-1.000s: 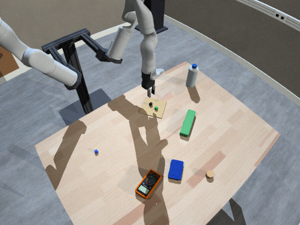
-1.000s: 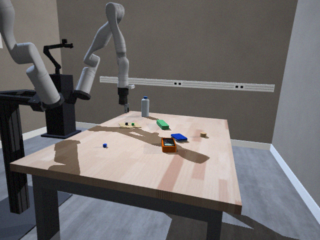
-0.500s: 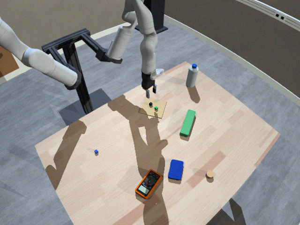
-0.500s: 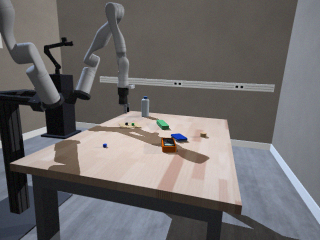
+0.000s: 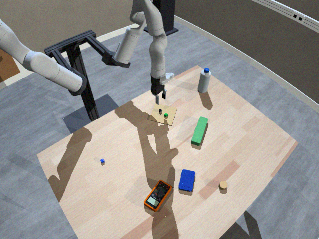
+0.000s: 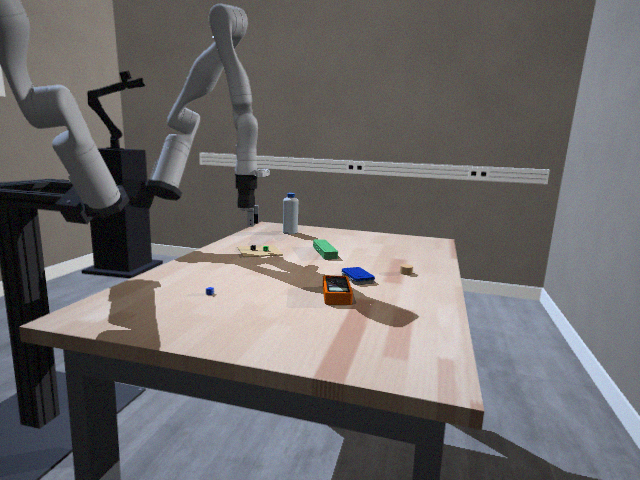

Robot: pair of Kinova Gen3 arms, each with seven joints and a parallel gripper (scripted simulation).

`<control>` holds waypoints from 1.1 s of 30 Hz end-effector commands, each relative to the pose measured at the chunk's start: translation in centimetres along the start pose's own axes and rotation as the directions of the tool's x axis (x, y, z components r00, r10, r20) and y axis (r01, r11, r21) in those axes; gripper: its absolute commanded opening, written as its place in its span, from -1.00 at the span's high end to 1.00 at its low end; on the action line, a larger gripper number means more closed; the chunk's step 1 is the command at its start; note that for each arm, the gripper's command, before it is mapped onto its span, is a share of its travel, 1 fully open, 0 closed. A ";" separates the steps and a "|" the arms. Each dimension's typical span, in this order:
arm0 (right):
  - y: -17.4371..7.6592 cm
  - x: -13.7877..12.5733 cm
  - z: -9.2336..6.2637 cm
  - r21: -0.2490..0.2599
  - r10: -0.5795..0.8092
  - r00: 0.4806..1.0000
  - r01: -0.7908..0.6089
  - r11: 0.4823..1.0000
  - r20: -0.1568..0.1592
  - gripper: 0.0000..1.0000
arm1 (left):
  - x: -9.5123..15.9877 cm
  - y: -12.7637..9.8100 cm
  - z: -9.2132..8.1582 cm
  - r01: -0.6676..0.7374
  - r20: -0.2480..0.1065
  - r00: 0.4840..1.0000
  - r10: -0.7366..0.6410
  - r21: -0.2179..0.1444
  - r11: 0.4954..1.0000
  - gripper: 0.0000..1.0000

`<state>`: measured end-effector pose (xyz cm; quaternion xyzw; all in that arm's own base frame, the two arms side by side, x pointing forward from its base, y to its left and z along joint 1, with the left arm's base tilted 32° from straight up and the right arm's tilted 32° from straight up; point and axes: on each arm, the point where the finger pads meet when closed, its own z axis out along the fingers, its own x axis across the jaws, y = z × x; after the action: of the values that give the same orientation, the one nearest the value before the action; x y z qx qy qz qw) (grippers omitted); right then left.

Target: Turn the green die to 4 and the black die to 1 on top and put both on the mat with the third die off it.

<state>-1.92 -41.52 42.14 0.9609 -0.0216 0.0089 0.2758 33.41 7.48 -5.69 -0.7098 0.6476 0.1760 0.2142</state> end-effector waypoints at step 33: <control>0.0 0.0 -0.1 -0.002 0.000 1.000 0.000 1.000 0.000 -1.00 | 0.0 0.0 -8.6 0.000 -0.001 1.000 0.000 0.001 1.000 -1.00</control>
<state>-1.92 -41.52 42.14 0.9609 -0.0216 0.0089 0.2758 33.17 2.97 1.49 -0.7098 0.6475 0.1759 0.2142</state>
